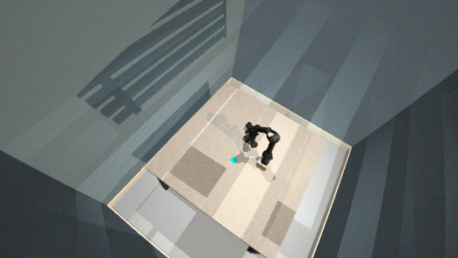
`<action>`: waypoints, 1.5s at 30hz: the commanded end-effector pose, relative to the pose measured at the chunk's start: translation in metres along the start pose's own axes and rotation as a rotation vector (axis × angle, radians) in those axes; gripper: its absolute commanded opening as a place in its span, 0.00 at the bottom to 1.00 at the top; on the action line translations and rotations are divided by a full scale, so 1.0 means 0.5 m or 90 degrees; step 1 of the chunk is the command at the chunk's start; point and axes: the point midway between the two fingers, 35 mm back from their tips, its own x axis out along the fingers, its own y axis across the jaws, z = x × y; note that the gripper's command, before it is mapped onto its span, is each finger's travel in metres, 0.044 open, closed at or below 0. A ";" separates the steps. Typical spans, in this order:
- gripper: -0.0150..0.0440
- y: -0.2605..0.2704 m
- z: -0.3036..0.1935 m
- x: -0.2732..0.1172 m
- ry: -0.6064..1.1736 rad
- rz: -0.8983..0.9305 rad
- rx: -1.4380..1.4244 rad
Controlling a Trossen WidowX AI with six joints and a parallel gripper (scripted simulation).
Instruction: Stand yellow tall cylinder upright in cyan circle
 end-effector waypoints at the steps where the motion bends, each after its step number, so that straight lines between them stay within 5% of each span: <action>1: 0.43 -0.010 0.001 -0.030 0.001 -0.009 0.002; 26: 0.43 0.001 -0.001 -0.186 0.001 -0.009 0.002; 45: 0.43 0.019 0.067 -0.195 0.003 -0.007 -0.024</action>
